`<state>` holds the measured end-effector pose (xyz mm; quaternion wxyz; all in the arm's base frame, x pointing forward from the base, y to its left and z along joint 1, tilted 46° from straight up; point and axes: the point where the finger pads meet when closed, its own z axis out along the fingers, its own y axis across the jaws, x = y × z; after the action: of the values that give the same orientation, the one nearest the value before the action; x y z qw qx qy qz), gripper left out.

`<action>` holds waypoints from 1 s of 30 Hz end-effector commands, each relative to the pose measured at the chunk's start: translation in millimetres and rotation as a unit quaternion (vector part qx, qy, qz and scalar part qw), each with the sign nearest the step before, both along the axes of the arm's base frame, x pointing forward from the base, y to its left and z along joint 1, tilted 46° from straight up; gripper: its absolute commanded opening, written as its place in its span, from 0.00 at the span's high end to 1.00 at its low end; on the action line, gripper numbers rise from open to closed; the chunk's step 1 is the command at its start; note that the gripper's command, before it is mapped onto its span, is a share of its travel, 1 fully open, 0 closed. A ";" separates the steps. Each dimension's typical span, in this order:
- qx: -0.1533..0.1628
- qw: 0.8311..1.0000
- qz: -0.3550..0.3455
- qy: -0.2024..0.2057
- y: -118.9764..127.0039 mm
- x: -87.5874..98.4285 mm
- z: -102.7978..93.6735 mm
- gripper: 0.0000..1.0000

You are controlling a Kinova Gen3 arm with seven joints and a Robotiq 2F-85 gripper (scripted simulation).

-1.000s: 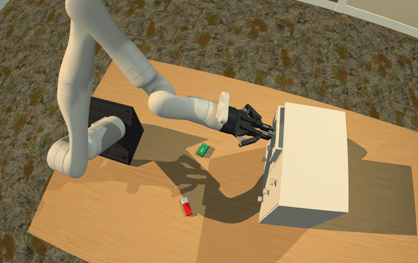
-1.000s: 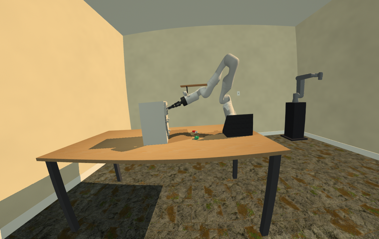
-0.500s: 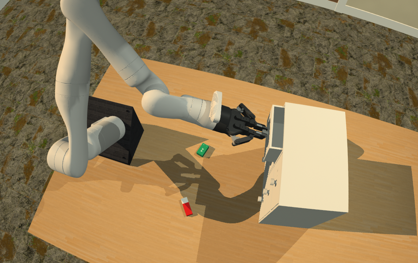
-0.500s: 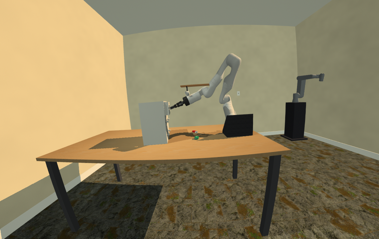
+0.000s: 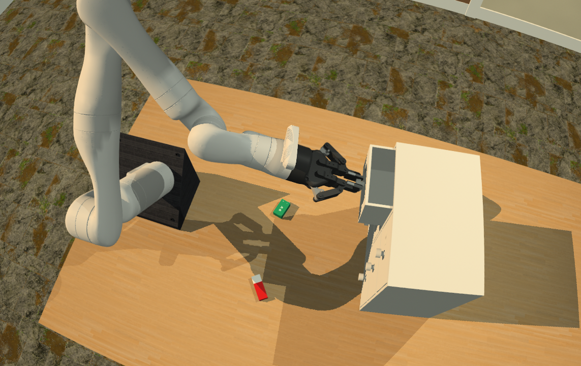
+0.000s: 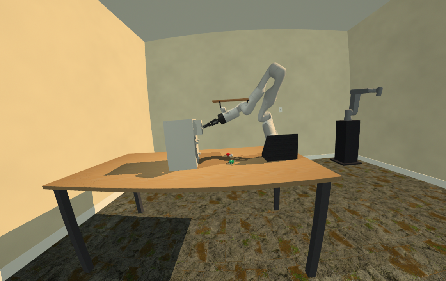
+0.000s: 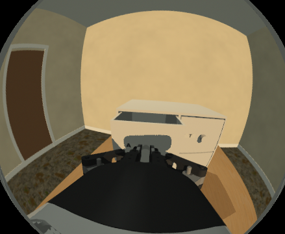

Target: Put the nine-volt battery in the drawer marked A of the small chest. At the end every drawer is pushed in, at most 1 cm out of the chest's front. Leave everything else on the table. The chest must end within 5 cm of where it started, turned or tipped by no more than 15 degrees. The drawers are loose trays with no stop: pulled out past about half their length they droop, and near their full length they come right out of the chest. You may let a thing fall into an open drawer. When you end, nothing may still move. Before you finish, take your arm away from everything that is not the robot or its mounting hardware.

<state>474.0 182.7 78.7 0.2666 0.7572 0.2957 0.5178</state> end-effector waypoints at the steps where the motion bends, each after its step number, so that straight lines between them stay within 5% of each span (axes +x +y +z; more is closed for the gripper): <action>1: 0.000 1.000 0.002 0.000 1.0 -4.2 0.6 0.87; 30: 0.000 1.000 0.002 0.000 -0.9 -15.7 1.6 0.87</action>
<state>458.4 180.9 80.0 0.2668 0.7568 0.2970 0.5175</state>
